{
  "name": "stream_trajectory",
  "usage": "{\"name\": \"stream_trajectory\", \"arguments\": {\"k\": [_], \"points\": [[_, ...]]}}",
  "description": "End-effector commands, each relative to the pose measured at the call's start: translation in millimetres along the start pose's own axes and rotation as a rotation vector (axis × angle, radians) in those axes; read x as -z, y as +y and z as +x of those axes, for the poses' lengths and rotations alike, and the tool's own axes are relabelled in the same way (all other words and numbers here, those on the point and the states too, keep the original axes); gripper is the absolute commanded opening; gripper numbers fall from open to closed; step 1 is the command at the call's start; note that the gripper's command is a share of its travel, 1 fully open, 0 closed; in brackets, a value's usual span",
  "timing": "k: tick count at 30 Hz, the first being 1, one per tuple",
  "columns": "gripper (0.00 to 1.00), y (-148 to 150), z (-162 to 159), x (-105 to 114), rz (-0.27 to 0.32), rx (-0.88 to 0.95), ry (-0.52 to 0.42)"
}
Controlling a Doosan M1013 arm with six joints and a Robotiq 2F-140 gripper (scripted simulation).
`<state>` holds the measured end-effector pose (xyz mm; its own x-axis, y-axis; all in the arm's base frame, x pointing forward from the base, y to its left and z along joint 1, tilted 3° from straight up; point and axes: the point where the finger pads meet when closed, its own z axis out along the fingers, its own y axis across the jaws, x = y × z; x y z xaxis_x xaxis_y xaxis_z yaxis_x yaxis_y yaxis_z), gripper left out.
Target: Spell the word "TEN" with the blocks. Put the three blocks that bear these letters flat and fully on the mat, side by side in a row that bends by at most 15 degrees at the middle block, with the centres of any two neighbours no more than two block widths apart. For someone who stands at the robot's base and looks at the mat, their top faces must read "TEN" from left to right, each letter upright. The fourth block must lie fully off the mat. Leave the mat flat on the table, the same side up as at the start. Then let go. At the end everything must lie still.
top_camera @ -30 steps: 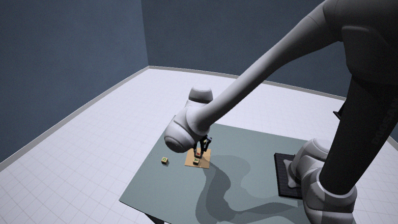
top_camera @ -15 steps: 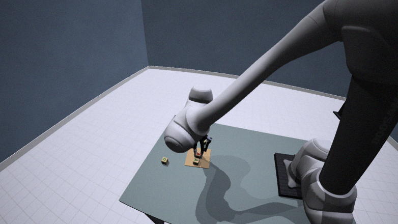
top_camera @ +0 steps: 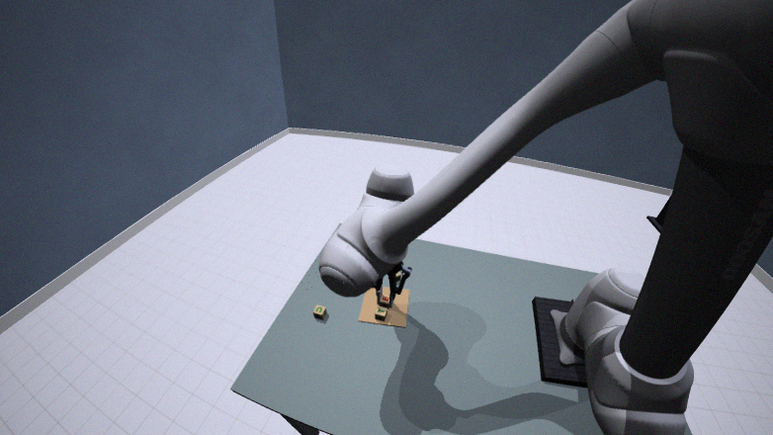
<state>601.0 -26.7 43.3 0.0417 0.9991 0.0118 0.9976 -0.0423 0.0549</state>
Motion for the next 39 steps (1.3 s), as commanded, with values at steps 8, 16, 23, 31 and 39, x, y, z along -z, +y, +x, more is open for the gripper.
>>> {"name": "stream_trajectory", "arguments": {"k": [8,16,23,31,39], "points": [[0.18,-3,2,-4,0.002,-0.001,0.0],[0.26,-3,2,-4,0.002,-0.001,0.0],[0.28,-3,2,-4,0.002,-0.001,0.0],[0.28,-3,2,-4,0.002,-0.001,0.0],[0.28,-3,2,17,0.002,-0.001,0.0]]}}
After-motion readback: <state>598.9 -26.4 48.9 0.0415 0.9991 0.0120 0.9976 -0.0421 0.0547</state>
